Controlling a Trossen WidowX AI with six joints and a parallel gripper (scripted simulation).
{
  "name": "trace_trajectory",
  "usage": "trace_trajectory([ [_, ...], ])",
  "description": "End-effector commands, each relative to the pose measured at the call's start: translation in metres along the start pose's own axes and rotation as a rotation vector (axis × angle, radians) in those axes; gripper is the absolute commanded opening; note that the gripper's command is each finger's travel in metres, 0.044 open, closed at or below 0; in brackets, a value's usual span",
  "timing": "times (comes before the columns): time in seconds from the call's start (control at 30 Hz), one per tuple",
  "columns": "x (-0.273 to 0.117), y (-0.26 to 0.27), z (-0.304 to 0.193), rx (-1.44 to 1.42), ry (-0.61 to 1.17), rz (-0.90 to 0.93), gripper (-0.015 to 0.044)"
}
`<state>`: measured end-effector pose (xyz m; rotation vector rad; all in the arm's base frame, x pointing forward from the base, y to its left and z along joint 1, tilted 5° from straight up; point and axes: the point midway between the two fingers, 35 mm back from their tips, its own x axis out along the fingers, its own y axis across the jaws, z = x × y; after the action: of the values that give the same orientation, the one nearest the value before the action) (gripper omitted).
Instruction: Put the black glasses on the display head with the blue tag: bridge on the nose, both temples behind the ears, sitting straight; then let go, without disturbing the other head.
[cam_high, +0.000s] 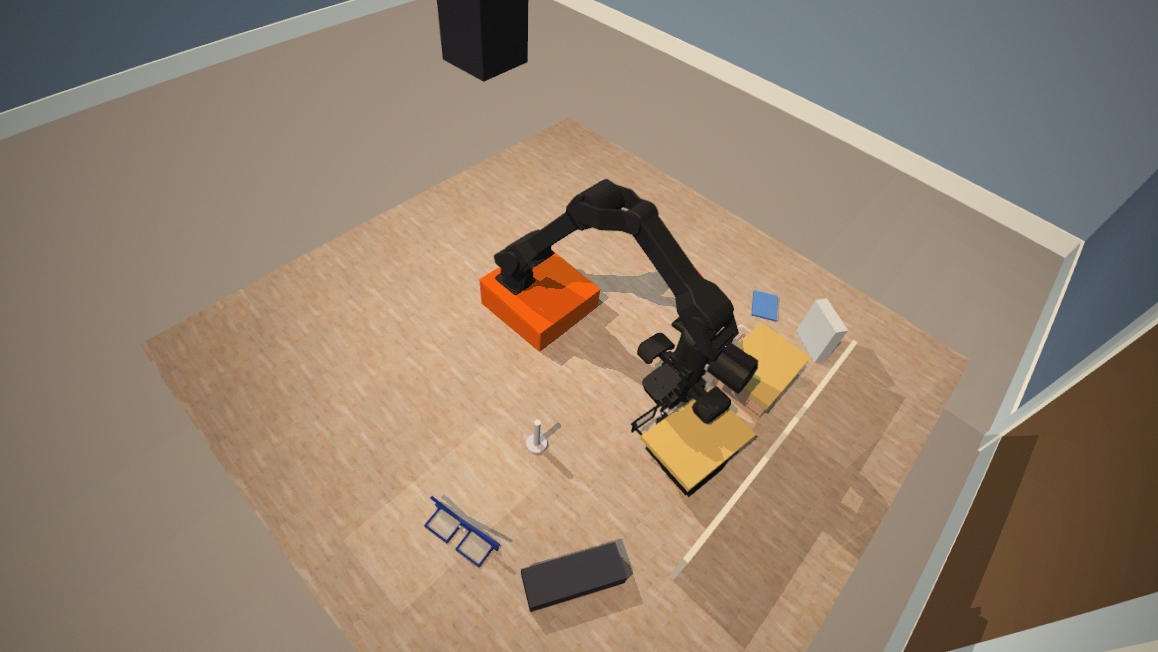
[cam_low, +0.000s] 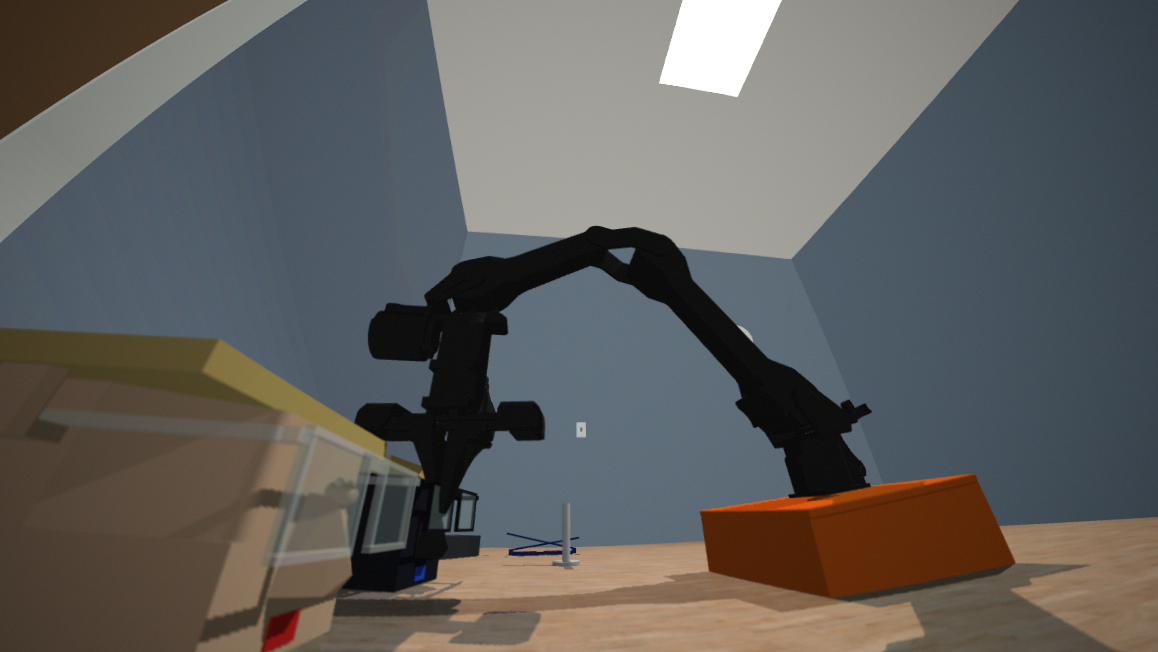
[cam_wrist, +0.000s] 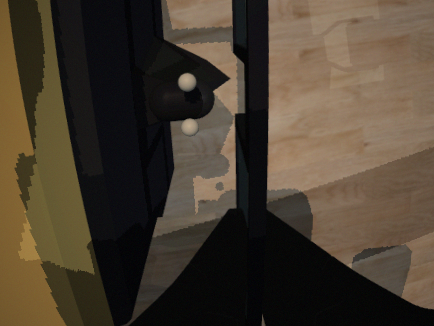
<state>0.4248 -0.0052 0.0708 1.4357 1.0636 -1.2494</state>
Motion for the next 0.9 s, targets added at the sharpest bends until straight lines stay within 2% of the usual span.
trace_trajectory([
  [0.0,0.003,0.000,0.000,-0.004,0.003,-0.001,0.0000],
  [0.23,0.005,0.000,0.000,-0.004,0.003,-0.001,0.0000],
  [0.37,0.003,0.000,0.000,0.000,0.000,0.000,0.0105],
  [0.63,0.003,0.000,0.000,0.000,0.000,0.000,0.0107],
  [0.87,-0.030,-0.001,0.000,-0.005,0.003,0.002,0.0107],
])
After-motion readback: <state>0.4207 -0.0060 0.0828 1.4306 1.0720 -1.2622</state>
